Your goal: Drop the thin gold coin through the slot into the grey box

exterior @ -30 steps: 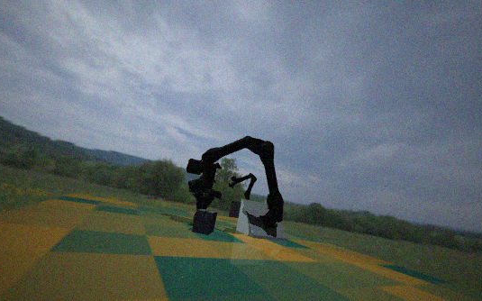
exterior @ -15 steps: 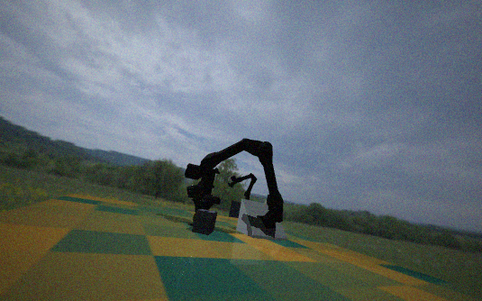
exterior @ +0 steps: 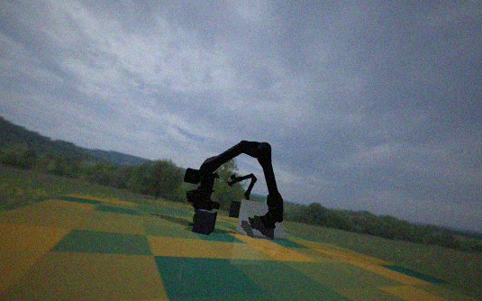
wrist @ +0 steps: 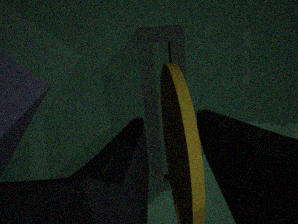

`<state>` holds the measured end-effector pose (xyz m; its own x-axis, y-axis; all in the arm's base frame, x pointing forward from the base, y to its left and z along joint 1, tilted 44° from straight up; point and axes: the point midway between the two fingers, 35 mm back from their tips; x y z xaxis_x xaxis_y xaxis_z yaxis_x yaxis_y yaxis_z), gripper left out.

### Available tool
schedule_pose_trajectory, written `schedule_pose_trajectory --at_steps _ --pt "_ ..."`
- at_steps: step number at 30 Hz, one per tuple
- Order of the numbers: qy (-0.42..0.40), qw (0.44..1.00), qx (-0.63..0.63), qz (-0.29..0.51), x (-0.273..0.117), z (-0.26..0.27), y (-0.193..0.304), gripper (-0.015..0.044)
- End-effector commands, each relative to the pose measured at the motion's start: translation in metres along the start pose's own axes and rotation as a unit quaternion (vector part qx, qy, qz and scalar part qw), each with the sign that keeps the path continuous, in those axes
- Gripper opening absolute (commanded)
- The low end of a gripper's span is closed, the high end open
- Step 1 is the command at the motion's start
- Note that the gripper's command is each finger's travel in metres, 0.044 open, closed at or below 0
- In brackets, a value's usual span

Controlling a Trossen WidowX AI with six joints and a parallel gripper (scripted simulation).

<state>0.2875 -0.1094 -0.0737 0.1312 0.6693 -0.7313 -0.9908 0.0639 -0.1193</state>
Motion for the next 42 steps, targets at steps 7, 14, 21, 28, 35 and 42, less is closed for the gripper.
schedule_pose_trajectory --at_steps 7,14,21,28,35,42 --pt "-0.003 1.000 0.005 0.000 0.002 0.001 0.002 0.0000" --pt "-0.003 1.000 0.005 0.000 -0.001 0.001 0.001 0.0000" --pt "-0.002 1.000 0.006 0.000 -0.018 -0.001 0.000 0.0000" --pt "-0.001 1.000 0.006 0.001 -0.035 -0.002 -0.001 0.0000" --pt "-0.001 1.000 0.006 0.001 -0.053 -0.003 -0.001 0.0000" --pt "-0.001 1.000 0.006 0.001 -0.071 -0.002 0.000 0.0000"
Point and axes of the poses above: the point midway between the two fingers, 35 mm back from their tips, its own x axis out along the fingers, its own z axis across the jaws, y = z × x
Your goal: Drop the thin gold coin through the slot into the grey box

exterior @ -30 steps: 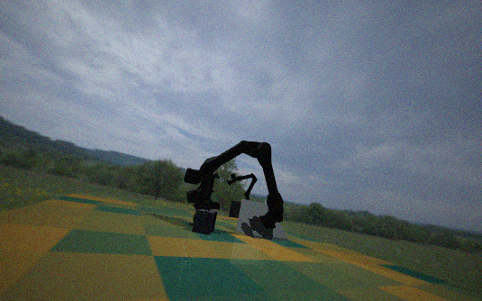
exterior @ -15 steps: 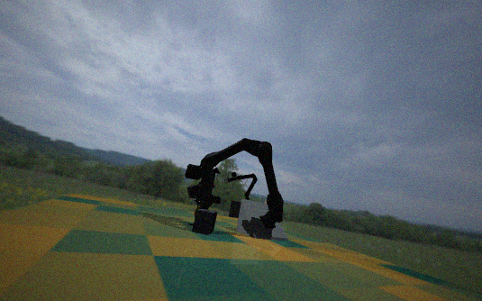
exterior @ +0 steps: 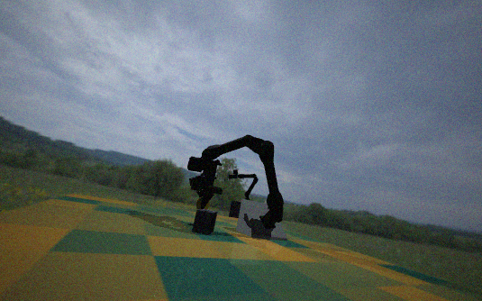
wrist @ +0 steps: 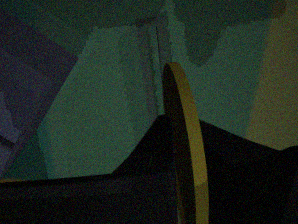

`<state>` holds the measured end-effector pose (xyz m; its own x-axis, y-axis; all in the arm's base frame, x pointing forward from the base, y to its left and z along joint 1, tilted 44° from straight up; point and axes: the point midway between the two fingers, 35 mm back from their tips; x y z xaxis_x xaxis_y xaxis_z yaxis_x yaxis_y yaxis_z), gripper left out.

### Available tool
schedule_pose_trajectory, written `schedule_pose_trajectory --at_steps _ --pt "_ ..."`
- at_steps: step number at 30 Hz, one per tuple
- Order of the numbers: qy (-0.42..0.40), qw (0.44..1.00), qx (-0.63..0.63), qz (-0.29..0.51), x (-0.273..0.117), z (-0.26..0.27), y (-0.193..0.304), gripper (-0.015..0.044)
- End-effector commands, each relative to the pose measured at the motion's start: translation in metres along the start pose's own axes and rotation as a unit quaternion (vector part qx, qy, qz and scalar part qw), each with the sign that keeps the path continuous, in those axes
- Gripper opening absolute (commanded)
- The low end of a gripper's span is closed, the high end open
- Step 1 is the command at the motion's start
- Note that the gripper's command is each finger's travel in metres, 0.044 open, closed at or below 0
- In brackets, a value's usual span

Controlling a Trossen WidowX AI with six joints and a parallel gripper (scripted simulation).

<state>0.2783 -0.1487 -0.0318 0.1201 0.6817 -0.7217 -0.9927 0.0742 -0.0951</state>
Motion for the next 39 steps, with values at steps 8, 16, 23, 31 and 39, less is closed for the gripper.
schedule_pose_trajectory --at_steps 8,16,23,31,39 --pt "0.006 1.000 -0.006 -0.004 -0.033 0.000 0.000 0.0000" --pt "0.006 0.999 -0.049 -0.004 -0.035 0.001 0.001 0.0000" --pt "0.007 0.986 -0.168 -0.003 -0.035 0.001 0.004 0.0000" --pt "0.007 0.954 -0.300 -0.002 -0.036 0.001 0.006 0.0000" --pt "0.007 0.915 -0.404 -0.001 -0.036 0.001 0.008 0.0000"
Point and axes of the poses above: the point midway between the two fingers, 35 mm back from their tips, its own x axis out along the fingers, its own z axis across the jaws, y = z × x
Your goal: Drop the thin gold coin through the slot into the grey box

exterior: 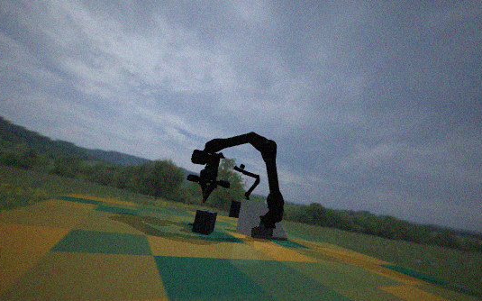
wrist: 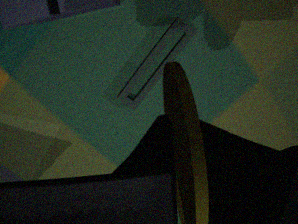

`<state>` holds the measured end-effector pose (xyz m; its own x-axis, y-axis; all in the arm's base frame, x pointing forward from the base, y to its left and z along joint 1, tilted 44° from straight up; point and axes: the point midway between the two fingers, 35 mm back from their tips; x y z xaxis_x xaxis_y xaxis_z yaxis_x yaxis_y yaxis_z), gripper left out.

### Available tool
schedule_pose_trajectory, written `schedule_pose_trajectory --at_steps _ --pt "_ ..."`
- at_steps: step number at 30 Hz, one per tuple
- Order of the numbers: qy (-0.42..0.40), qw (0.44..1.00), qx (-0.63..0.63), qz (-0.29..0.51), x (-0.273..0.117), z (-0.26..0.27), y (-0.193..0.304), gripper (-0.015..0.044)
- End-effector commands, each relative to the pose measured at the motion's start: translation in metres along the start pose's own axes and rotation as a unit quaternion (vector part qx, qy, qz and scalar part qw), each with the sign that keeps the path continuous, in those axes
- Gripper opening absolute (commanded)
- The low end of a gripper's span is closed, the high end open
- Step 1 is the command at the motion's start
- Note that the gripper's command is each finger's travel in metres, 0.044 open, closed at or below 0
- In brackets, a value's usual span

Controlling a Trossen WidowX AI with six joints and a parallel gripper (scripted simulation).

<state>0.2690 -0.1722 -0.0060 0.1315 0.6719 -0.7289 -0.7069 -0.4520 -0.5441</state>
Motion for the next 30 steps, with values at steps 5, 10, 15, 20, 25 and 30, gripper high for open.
schedule_pose_trajectory --at_steps 5,10,15,20,25,30 --pt "-0.001 0.999 -0.033 0.001 0.000 0.002 0.002 0.0000" --pt "0.000 0.999 -0.033 0.002 -0.001 0.005 -0.009 0.0000" --pt "0.000 0.999 -0.032 0.002 -0.002 0.009 -0.022 0.0000" --pt "0.000 0.999 -0.032 0.002 -0.002 0.014 -0.034 0.0000" --pt "0.000 0.999 -0.032 0.002 -0.002 0.019 -0.046 0.0000" --pt "0.000 0.999 -0.032 0.002 -0.002 0.025 -0.058 0.0000"
Point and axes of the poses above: the point midway between the two fingers, 35 mm back from their tips, its own x axis out along the fingers, its own z axis across the jaws, y = z × x
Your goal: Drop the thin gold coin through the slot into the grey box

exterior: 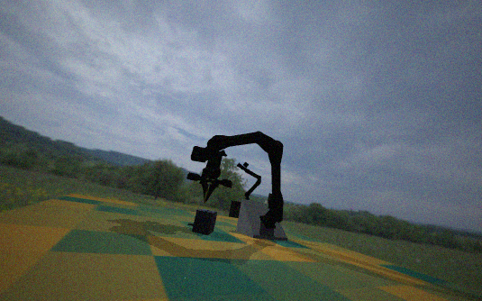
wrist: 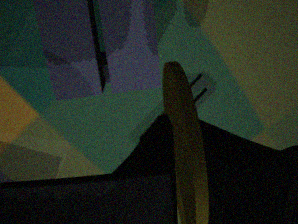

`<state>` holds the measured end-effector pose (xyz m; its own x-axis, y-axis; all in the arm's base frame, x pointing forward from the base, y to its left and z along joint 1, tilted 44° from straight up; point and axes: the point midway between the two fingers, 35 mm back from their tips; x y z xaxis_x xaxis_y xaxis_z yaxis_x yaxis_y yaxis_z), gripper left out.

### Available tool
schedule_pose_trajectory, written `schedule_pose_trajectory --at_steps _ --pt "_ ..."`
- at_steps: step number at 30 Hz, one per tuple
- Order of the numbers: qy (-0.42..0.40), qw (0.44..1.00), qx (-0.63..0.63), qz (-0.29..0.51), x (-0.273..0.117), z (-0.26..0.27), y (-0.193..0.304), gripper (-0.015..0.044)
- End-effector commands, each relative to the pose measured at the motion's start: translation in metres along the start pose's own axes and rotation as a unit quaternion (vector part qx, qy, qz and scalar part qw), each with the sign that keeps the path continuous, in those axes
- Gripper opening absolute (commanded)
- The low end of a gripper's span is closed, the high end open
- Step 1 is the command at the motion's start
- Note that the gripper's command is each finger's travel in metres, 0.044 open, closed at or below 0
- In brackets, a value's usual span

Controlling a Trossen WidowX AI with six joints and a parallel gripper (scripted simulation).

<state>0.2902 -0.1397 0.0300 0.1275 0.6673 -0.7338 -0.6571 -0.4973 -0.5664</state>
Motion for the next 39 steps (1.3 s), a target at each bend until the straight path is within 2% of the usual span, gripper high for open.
schedule_pose_trajectory --at_steps 1,20,39 --pt "-0.001 1.000 0.003 -0.002 0.000 0.006 -0.011 0.0000" --pt "-0.003 1.000 0.002 -0.005 0.001 0.028 -0.055 0.0000" --pt "-0.002 1.000 0.005 -0.003 0.000 0.028 -0.054 0.0000"
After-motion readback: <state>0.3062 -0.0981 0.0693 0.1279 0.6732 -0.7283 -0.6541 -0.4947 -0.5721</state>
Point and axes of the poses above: the point midway between the two fingers, 35 mm back from their tips, its own x axis out along the fingers, its own z axis across the jaws, y = z × x
